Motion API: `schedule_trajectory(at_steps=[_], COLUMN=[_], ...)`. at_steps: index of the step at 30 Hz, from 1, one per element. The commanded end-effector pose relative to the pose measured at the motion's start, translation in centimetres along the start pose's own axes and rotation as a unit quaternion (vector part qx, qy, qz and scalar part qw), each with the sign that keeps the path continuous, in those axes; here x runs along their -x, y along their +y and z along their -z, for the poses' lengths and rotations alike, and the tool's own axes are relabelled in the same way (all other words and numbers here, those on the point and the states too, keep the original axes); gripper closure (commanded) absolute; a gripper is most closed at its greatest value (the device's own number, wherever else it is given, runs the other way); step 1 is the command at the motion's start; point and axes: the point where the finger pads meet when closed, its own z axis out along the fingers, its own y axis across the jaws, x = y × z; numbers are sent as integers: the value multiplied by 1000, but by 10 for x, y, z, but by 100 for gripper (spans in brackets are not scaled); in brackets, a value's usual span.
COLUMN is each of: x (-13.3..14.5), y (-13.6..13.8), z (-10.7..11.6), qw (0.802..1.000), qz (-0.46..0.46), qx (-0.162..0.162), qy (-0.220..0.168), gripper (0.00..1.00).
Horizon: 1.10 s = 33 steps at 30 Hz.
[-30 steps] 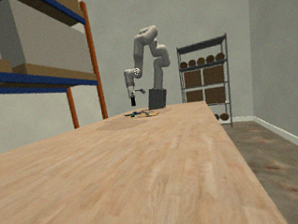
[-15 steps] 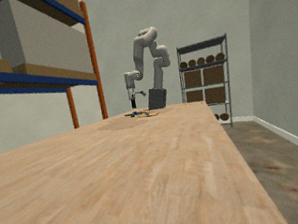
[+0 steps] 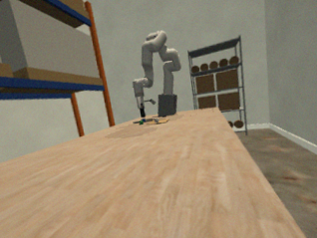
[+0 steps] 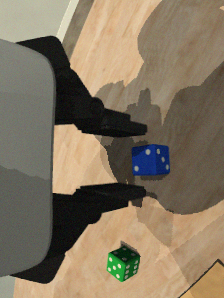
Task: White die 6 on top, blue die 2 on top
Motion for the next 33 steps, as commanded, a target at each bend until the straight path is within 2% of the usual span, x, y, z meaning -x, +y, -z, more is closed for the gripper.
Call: schedule_trajectory(at_steps=[1, 33], x=[1, 1], y=[1, 0], z=[-3, -7], qw=[1000, 1000], qz=[0, 0], qx=[1, 1], qy=[-1, -1], gripper=[58, 58])
